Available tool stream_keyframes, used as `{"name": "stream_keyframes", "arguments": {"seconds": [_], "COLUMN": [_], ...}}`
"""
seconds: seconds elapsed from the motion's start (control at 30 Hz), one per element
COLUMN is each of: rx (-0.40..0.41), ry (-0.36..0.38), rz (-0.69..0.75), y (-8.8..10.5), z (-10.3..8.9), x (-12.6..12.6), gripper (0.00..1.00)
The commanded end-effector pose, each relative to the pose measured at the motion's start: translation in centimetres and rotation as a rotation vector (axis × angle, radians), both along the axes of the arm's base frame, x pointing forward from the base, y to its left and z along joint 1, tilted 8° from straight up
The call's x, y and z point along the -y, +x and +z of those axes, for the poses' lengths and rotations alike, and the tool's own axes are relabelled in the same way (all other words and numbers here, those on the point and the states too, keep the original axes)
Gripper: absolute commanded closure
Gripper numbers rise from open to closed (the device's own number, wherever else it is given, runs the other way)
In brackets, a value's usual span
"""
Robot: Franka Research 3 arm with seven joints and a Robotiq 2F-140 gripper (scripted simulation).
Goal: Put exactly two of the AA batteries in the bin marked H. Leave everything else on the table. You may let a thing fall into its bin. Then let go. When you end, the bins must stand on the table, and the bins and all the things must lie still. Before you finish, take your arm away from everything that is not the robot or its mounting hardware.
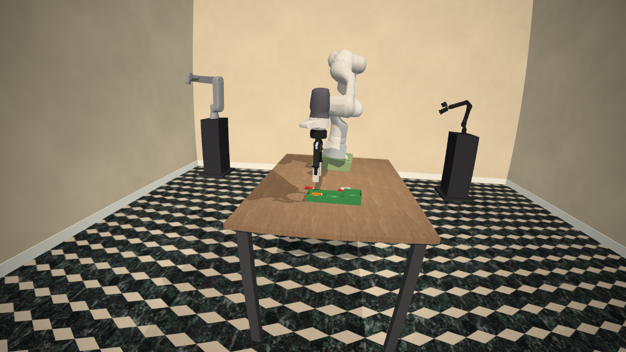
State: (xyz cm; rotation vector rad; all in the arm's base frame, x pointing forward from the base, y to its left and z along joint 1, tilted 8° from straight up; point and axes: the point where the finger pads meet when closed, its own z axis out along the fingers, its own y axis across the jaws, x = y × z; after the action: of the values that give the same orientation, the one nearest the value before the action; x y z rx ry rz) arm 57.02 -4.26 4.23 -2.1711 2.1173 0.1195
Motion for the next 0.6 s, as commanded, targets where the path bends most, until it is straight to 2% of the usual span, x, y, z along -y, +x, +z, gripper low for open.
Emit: {"name": "stream_keyframes", "arguments": {"seconds": [0.0, 0.5, 0.57], "rx": [-0.014, -0.014, -0.014], "ry": [0.002, 0.002, 0.002], "rz": [-0.004, -0.004, -0.004], "y": [-0.4, -0.4, -0.4], "z": [0.5, 6.5, 6.5], "x": [0.1, 0.8, 0.8], "gripper": [0.00, 0.00, 0.00]}}
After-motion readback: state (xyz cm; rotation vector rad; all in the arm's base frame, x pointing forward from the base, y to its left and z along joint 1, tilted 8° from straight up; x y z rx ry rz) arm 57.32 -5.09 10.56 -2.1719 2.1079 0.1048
